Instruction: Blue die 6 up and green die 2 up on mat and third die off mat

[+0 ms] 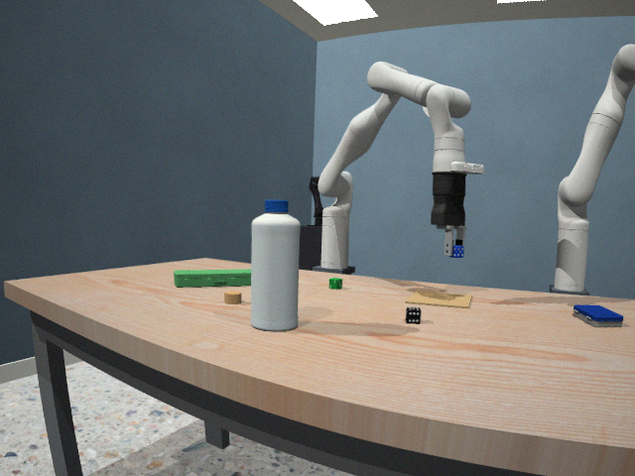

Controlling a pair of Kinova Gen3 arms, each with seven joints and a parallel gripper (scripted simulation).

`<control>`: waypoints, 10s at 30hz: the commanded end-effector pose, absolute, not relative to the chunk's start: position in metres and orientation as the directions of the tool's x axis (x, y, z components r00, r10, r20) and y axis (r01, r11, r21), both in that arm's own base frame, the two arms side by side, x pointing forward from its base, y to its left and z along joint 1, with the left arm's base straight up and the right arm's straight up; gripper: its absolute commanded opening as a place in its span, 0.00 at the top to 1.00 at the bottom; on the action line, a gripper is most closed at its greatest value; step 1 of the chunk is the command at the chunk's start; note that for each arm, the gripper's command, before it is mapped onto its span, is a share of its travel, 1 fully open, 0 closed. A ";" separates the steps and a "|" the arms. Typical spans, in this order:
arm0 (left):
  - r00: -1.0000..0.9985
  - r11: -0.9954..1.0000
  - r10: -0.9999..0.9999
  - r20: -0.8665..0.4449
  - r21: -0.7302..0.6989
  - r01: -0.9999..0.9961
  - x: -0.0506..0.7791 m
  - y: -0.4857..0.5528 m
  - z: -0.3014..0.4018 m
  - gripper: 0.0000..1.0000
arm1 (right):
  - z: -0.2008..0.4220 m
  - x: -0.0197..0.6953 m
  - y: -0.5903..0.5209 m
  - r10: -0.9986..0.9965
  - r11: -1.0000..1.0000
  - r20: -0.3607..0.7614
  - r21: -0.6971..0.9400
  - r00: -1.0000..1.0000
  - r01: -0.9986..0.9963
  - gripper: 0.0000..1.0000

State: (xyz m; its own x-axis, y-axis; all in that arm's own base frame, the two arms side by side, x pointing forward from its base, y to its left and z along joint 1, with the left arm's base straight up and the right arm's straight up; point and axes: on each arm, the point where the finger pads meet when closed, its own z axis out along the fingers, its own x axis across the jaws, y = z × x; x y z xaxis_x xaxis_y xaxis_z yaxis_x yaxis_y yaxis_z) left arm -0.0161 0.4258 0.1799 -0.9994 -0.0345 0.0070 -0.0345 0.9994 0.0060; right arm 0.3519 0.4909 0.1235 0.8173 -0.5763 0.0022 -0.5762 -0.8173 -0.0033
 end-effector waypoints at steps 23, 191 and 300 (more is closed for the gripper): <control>-0.999 0.999 -0.032 0.000 0.000 -0.032 -0.014 0.425 0.180 0.00 | 0.058 0.350 0.493 -0.579 -0.815 0.000 0.000 0.815 -0.579 0.51; -0.999 0.999 -0.032 0.000 0.000 -0.032 -0.014 0.425 0.180 0.00 | 0.026 0.352 0.495 -0.581 -0.814 0.000 0.000 0.814 -0.581 0.51; -0.999 0.999 -0.032 0.000 0.000 -0.032 -0.014 0.425 0.180 0.00 | 0.077 0.352 0.495 -0.581 -0.814 0.000 0.000 0.814 -0.581 0.21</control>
State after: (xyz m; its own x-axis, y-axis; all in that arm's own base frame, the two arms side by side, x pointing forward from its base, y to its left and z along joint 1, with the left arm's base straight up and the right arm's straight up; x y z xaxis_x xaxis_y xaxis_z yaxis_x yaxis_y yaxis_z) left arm -0.0161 0.4258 0.1799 -0.9994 -0.0345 0.0070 -0.0345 0.9994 0.0060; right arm 0.3487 0.4927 0.0596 0.8162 -0.5778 -0.0016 -0.5778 -0.8161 0.0107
